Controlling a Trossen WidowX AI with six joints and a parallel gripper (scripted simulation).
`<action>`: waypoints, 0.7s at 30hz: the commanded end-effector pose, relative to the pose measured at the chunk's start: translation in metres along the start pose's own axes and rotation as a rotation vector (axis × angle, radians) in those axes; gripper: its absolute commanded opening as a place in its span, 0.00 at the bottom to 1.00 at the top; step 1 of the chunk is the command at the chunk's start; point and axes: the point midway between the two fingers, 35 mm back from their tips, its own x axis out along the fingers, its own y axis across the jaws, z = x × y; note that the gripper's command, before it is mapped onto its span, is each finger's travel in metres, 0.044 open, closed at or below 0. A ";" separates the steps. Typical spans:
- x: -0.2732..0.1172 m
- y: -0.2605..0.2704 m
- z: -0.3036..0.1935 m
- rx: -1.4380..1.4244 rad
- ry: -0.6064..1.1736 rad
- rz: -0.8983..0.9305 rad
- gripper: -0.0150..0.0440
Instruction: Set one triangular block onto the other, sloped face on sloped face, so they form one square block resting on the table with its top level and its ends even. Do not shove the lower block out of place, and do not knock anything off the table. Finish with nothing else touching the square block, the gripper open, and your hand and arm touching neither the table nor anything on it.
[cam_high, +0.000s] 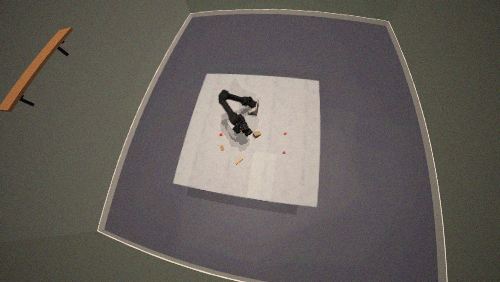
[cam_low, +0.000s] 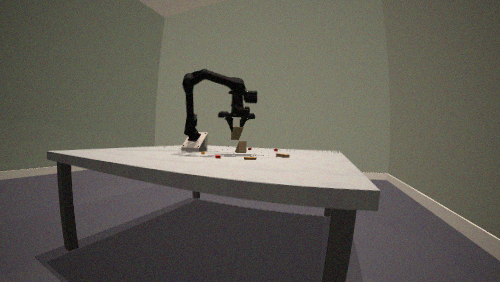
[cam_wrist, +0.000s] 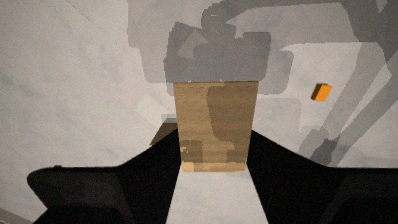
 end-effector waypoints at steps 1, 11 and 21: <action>-0.007 0.010 -0.014 -0.008 0.007 0.008 0.25; -0.023 0.033 -0.053 -0.012 0.018 0.018 0.25; -0.038 0.048 -0.097 -0.012 0.019 0.015 0.25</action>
